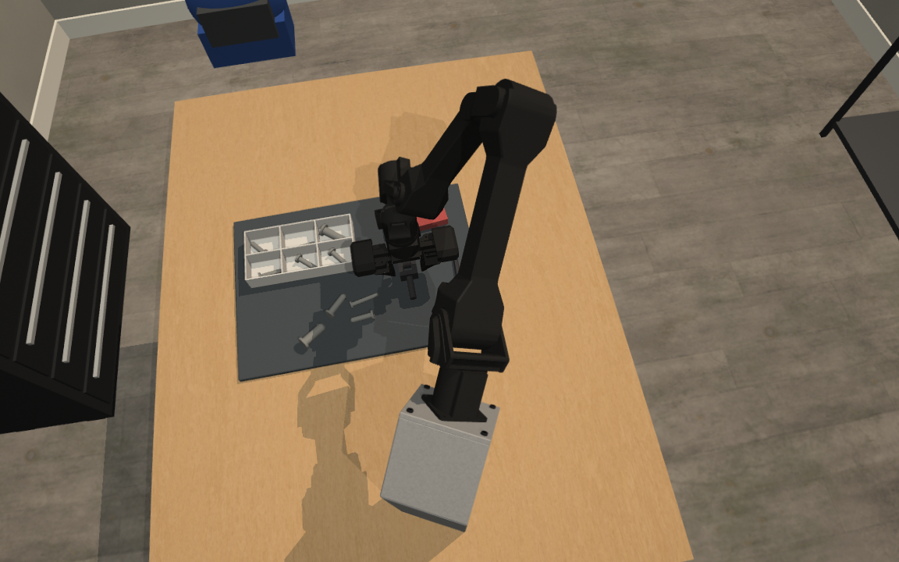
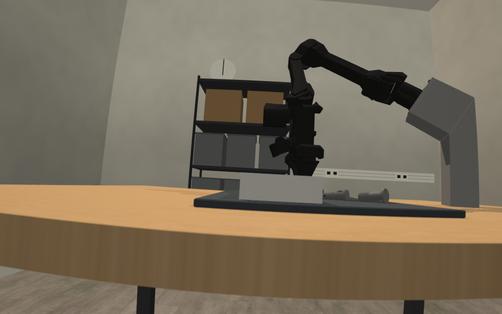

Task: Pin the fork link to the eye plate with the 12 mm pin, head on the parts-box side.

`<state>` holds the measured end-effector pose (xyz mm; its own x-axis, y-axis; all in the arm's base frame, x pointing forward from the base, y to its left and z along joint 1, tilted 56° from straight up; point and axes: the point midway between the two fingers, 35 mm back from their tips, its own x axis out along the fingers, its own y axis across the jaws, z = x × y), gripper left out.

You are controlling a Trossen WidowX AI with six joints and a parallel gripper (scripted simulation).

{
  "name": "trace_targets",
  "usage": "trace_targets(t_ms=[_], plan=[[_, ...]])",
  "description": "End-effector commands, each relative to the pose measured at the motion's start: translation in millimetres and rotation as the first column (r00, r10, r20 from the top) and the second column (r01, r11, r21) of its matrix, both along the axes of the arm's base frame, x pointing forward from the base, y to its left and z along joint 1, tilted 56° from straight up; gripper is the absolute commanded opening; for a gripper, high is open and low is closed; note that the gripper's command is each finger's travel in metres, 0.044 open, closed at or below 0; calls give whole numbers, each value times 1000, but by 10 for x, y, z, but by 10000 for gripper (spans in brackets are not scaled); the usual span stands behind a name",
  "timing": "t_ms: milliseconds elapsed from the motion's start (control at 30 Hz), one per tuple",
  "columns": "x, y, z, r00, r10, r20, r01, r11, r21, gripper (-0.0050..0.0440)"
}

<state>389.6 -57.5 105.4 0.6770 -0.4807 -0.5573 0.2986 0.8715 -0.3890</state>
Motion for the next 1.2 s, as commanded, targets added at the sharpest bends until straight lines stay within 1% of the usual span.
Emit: trace_targets(t_ms=[0,533,1167], plan=[[-30,19,74,1000,-1,16,1,1000,1,250],[-156,107,173,1000,-1,16,1,1000,1,250],[-231,159,227,1000,0,12,0,1000,1,250]])
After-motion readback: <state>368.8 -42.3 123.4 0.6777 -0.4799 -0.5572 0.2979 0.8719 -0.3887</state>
